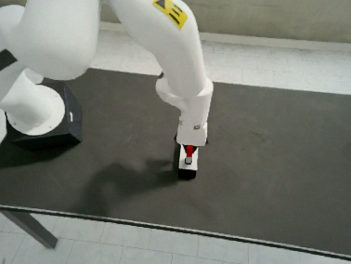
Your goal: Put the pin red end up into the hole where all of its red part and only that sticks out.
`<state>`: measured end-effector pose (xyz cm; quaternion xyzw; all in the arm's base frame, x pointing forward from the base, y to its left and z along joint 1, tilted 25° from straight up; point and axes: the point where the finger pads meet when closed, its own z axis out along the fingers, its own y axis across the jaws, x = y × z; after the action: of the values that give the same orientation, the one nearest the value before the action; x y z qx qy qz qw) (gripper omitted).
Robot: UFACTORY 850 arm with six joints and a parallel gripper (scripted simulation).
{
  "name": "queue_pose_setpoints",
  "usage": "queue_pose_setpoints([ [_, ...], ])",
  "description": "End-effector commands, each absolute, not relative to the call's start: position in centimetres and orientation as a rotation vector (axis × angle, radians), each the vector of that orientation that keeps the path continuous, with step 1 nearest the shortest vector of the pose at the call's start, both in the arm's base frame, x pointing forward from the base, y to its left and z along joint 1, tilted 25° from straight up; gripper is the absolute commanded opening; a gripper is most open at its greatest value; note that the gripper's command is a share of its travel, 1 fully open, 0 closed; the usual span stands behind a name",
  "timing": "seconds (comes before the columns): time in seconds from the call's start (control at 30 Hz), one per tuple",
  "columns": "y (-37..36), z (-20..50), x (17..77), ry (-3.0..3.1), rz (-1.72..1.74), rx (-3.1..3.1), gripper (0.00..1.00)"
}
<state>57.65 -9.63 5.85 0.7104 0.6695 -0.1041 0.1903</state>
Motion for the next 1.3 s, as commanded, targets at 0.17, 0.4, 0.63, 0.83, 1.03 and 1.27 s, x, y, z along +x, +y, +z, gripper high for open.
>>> queue_pose_setpoints([
  [0.17, -9.60, 5.92, 57.72, 1.881, -0.291, 1.996, 0.00],
  [0.4, -9.76, 5.56, 57.77, 1.881, -0.291, 1.996, 0.00],
  [0.63, -9.76, 5.56, 57.77, 1.881, -0.291, 1.996, 0.00],
  [0.83, -9.76, 5.56, 57.77, 1.881, -0.291, 1.996, 0.00],
  [1.03, -9.77, 5.57, 57.78, 1.881, -0.291, 1.996, 0.00],
  [1.27, -9.77, 5.57, 57.78, 1.881, -0.291, 1.996, 0.00],
])
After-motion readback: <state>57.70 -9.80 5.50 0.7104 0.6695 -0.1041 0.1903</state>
